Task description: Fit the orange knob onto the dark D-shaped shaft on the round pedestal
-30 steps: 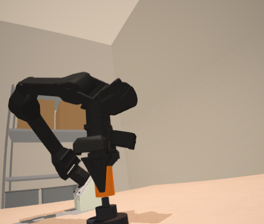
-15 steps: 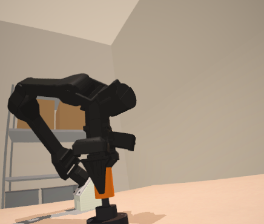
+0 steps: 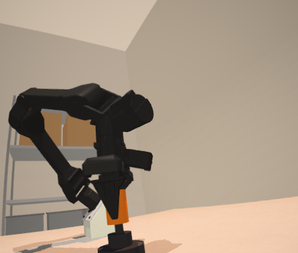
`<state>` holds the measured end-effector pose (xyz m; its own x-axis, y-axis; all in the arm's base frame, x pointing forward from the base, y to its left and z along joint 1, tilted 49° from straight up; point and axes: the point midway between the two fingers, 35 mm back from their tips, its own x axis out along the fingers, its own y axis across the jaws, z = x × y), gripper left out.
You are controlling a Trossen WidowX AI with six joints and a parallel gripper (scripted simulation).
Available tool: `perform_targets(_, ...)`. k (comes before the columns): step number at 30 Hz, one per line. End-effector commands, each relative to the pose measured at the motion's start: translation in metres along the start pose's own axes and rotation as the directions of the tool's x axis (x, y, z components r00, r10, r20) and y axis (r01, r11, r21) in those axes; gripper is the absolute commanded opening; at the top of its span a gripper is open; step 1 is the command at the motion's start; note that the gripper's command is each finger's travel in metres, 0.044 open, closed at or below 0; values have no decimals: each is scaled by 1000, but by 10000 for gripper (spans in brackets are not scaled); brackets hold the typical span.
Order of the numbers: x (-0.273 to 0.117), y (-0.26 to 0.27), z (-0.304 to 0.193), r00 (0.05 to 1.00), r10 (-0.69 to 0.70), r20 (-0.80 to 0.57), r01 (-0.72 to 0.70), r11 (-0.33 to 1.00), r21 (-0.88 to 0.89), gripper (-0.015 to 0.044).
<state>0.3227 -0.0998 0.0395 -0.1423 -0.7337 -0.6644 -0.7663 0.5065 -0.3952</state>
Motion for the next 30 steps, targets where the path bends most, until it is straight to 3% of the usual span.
perform_targets(1, 0, 0, 0, 1000, 0, 1, 0, 1000, -3, 0)
perform_targets(30, -5, 0, 1, 1000, 1, 1, -1, 1000, 20, 0)
